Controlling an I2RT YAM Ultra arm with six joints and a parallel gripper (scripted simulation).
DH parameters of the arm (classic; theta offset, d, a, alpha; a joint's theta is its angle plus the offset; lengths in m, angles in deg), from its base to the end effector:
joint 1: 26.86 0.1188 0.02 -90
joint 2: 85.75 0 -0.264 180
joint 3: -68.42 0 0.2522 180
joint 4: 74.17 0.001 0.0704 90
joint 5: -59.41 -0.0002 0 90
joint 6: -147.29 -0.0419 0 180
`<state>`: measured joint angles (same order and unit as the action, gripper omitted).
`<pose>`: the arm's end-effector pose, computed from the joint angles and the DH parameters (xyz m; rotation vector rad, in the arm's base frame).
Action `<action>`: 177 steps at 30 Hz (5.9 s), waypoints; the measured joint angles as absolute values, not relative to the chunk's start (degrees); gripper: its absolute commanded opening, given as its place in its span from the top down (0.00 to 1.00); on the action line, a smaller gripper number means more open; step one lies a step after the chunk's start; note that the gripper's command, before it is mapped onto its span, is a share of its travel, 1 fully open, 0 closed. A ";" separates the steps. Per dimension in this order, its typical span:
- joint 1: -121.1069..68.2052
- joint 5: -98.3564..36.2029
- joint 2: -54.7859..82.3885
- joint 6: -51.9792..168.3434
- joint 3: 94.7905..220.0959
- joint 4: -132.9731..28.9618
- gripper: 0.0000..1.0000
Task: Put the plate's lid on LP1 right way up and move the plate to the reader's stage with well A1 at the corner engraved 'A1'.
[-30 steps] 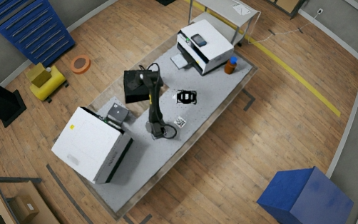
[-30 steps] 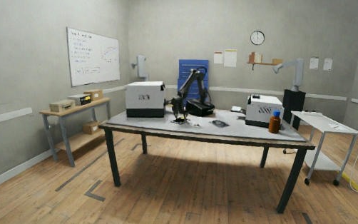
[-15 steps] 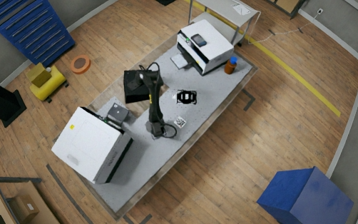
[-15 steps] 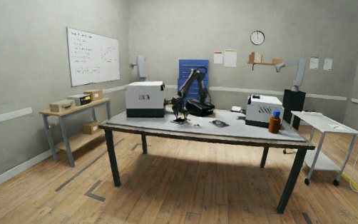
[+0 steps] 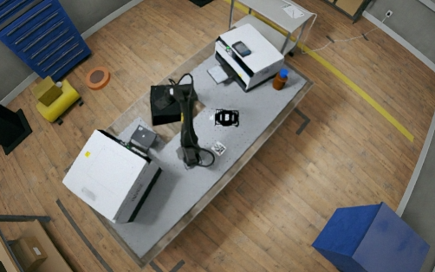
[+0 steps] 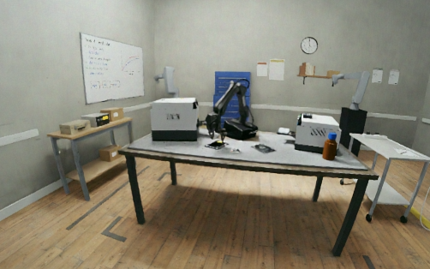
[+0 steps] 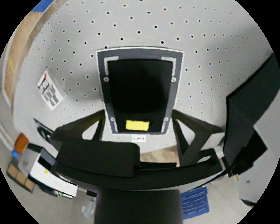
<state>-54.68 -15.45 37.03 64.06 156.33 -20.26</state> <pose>0.3346 -0.1631 0.0857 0.5475 2.9700 0.3736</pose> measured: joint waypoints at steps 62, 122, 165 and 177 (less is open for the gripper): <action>-57.45 -15.45 30.21 66.94 162.80 -6.01 0.00; -28.86 -20.78 25.53 86.83 164.73 -2.19 0.00; -3.99 -25.75 21.29 102.33 166.19 0.96 0.00; 2.30 -27.15 20.11 107.07 166.96 1.81 0.00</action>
<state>2.30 -27.15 20.11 107.07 166.96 1.81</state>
